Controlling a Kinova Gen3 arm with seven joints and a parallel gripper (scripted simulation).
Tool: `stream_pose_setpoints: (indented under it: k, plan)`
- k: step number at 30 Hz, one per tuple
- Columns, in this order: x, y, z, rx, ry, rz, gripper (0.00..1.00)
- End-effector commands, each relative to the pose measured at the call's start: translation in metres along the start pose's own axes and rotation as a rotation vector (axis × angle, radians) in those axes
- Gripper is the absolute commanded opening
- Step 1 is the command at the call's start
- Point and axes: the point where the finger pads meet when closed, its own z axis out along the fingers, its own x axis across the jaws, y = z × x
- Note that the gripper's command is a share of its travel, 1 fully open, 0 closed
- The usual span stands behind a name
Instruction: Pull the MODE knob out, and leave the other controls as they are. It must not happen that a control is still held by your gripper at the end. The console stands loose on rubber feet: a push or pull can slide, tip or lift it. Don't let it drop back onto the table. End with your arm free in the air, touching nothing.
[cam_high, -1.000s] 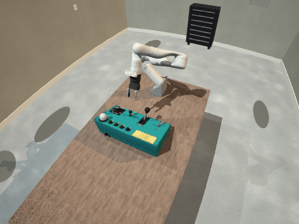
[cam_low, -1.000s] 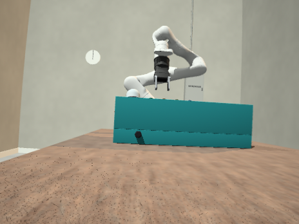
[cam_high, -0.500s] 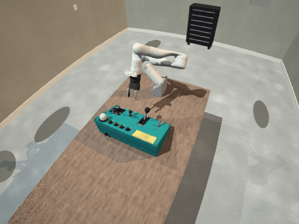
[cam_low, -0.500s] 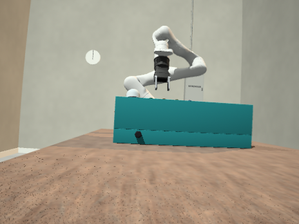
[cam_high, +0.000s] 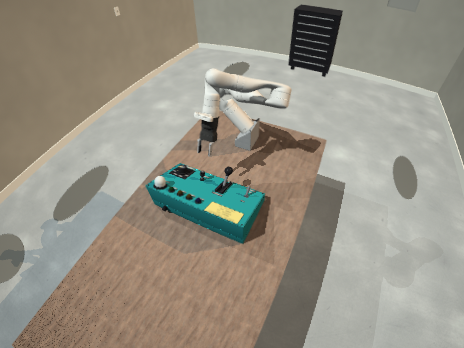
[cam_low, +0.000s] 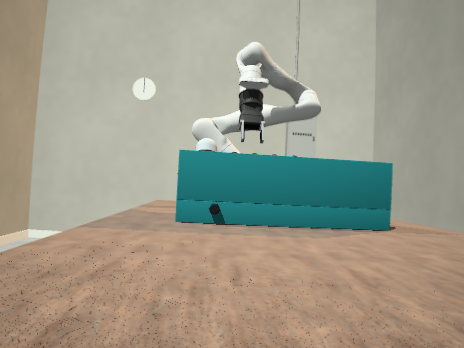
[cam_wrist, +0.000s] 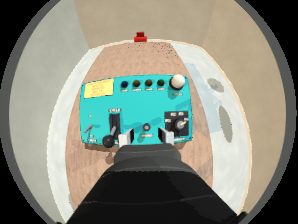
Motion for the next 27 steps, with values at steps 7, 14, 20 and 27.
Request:
stream_pose_setpoints:
  k: [7, 14, 20, 27]
  plan:
    - [0.001, 0.001, 0.027, -0.004, 0.004, 0.002, 1.0]
    - [0.002, 0.001, 0.048, -0.004, 0.004, 0.002, 1.0]
    - [0.002, 0.001, 0.075, -0.004, 0.004, 0.002, 1.0]
    - [0.003, 0.001, 0.104, -0.004, 0.004, 0.002, 1.0]
